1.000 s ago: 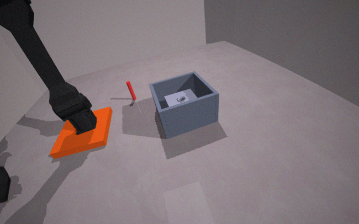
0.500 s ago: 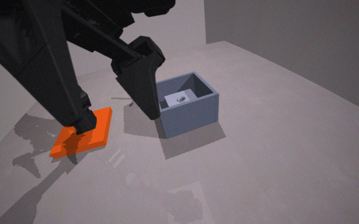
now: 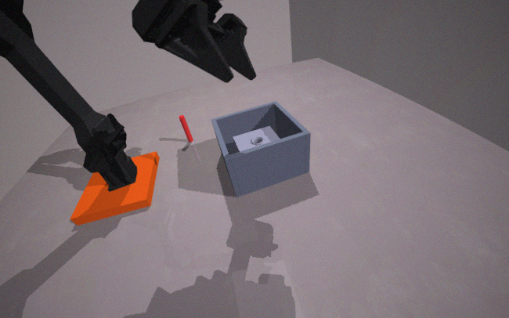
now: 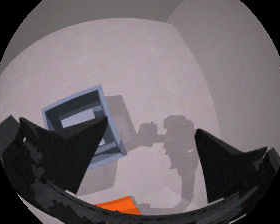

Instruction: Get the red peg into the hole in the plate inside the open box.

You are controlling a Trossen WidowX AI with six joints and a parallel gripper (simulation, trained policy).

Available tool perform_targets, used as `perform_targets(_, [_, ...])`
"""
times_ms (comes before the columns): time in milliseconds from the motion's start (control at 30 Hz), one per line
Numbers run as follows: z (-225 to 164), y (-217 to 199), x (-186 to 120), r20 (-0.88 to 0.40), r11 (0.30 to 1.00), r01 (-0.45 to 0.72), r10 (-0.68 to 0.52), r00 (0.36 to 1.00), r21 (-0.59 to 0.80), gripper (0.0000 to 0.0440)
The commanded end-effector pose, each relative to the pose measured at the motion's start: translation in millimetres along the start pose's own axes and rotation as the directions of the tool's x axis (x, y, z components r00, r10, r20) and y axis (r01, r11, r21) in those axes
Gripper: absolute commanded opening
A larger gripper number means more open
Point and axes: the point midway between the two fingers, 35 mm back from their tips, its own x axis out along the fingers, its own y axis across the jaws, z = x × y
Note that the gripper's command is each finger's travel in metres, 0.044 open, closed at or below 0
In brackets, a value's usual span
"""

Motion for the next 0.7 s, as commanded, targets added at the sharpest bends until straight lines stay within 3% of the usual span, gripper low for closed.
perform_targets(0, [-10.8, 26.4, -14.4, -0.011, 0.997, -0.065, 0.066, 0.998, 0.047, 0.0440])
perform_targets(333, [-62.5, 96.1, -49.2, -0.120, 0.964, -0.198, 0.221, 0.968, 0.178, 0.0440])
perform_targets(667, [-126.0, 139.4, -71.4, -0.273, 0.938, -0.206, 0.283, 0.920, 0.278, 0.0440])
